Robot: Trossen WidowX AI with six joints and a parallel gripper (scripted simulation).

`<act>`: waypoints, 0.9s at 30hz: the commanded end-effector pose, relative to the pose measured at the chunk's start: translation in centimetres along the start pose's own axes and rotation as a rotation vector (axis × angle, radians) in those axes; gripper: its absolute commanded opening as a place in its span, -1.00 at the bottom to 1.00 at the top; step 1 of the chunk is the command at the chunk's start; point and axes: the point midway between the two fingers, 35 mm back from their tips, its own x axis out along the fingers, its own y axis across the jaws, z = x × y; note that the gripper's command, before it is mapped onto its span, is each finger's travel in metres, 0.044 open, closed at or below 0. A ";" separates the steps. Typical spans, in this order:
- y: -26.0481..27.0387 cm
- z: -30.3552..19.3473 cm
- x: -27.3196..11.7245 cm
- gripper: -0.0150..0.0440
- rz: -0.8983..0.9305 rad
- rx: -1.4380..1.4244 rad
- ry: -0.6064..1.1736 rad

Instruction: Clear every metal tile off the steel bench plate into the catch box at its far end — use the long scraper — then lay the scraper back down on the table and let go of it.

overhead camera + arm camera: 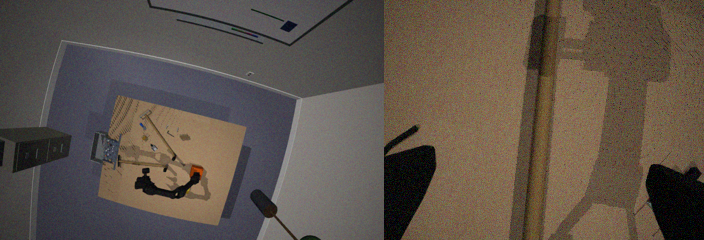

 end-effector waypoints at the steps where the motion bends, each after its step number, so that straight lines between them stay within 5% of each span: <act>1: -0.1 0.1 -1.7 1.00 -0.006 0.010 -0.038; 27: -0.6 -0.9 -10.0 1.00 -0.041 0.047 -0.234</act>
